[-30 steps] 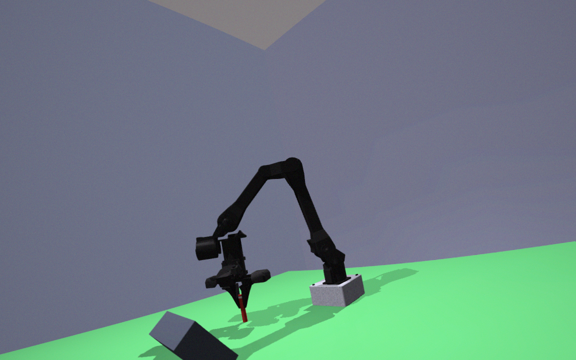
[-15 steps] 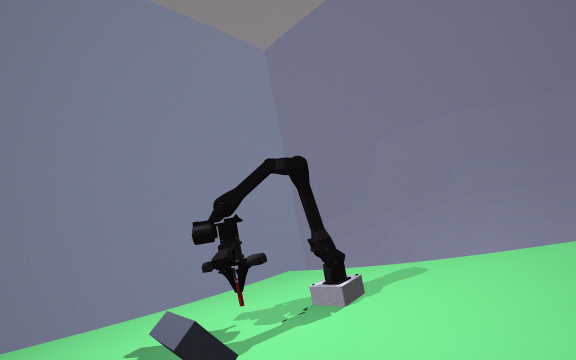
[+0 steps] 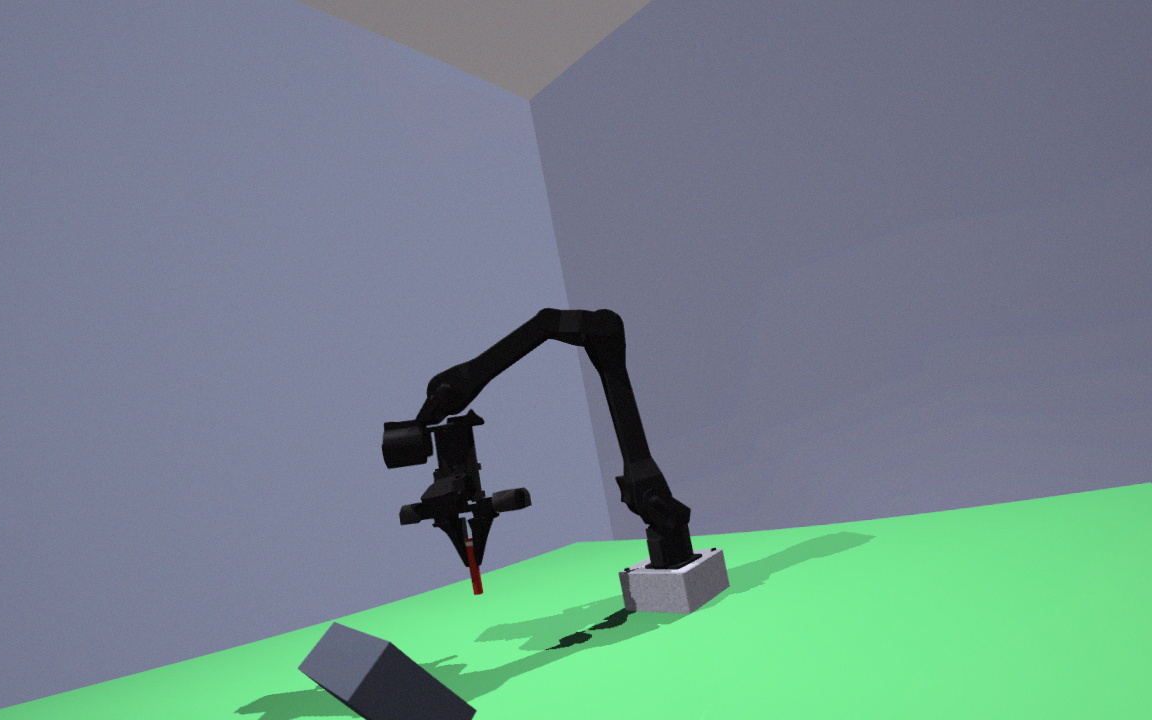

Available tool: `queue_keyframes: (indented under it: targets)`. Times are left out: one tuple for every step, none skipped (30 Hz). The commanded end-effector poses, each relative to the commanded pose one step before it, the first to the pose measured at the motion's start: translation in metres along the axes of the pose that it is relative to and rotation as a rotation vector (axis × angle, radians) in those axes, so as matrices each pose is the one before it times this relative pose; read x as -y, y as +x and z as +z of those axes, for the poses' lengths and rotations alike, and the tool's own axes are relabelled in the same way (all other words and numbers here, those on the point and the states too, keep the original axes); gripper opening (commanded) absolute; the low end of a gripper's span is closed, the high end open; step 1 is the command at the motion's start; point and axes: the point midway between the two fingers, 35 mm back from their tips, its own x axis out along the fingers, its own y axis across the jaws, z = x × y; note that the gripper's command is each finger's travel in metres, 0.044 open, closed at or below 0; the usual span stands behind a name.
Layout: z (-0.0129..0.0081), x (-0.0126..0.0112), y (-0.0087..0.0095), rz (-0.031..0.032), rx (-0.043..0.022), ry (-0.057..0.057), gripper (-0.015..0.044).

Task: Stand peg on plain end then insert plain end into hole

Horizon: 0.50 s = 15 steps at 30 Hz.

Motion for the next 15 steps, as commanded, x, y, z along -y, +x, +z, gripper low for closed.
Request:
queue_keyframes:
  targets:
    - [0.00489, -0.00073, -0.00225, -0.03043, 0.00953, -0.0357, 0.0000]
    - [0.00141, -0.00010, 0.00015, -0.00599, 0.00261, -0.0091, 0.0000]
    - [0.00141, -0.00009, 0.00014, -0.00599, 0.00261, -0.0091, 0.0000]
    - [0.00141, -0.00009, 0.00014, -0.00600, 0.00261, -0.0091, 0.0000]
    - [0.00141, -0.00008, 0.00014, -0.00600, 0.00261, -0.0091, 0.0000]
    - [0.00141, -0.00008, 0.00014, -0.00600, 0.00261, -0.0091, 0.0000]
    - [0.00141, -0.00008, 0.00013, -0.00600, 0.00261, -0.0091, 0.0000]
    - [0.00141, -0.00007, 0.00013, -0.00600, 0.00261, -0.0091, 0.0000]
    - [0.00142, -0.00007, 0.00013, -0.00601, 0.00261, -0.0091, 0.0000]
    - [0.00142, -0.00006, 0.00013, -0.00601, 0.00261, -0.0091, 0.0000]
    - [0.00142, -0.00006, 0.00012, -0.00601, 0.00261, -0.0091, 0.0000]
    - [0.00142, -0.00005, 0.00012, -0.00602, 0.00261, -0.0091, 0.0000]
    - [0.00142, -0.00005, 0.00012, -0.00602, 0.00261, -0.0091, 0.0000]
    - [0.00142, -0.00004, 0.00011, -0.00602, 0.00261, -0.0091, 0.0000]
    - [0.00142, -0.00004, 0.00011, -0.00603, 0.00261, -0.0091, 0.0000]
